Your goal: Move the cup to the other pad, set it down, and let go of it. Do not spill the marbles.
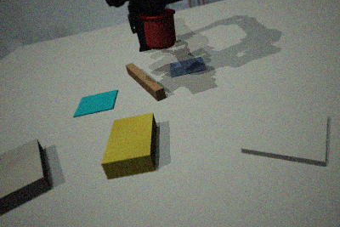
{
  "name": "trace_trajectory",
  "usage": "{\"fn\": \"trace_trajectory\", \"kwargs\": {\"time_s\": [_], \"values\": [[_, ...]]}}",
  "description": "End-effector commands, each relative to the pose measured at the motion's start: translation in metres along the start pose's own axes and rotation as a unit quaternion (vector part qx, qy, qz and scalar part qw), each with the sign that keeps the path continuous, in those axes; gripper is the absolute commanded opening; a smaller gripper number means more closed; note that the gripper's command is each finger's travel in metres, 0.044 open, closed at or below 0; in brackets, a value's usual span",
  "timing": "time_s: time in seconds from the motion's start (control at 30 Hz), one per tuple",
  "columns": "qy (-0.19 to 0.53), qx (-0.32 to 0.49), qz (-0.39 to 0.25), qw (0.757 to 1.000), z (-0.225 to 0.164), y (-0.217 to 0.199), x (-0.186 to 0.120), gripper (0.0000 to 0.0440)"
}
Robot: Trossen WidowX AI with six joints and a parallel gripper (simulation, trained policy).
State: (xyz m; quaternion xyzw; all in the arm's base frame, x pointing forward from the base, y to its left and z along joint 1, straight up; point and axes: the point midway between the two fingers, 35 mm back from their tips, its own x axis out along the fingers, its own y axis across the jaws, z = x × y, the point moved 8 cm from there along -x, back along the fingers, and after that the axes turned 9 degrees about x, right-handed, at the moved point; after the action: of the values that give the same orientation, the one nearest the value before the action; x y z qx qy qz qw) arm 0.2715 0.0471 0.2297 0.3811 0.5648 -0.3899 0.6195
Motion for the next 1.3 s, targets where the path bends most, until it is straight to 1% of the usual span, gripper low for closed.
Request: {"fn": "trace_trajectory", "kwargs": {"time_s": [0.0,0.3,0.6,0.97,1.27], "values": [[-0.008,0.008,0.017,1.000,0.008,0.001,-0.006,0.0000],[-0.024,0.041,0.039,0.998,0.039,0.002,-0.005,0.0000],[-0.041,0.076,0.053,0.995,0.073,0.001,0.003,0.0000],[-0.057,0.116,0.058,0.990,0.111,-0.006,0.022,0.0000],[-0.064,0.140,0.057,0.986,0.131,-0.015,0.044,0.0000]]}}
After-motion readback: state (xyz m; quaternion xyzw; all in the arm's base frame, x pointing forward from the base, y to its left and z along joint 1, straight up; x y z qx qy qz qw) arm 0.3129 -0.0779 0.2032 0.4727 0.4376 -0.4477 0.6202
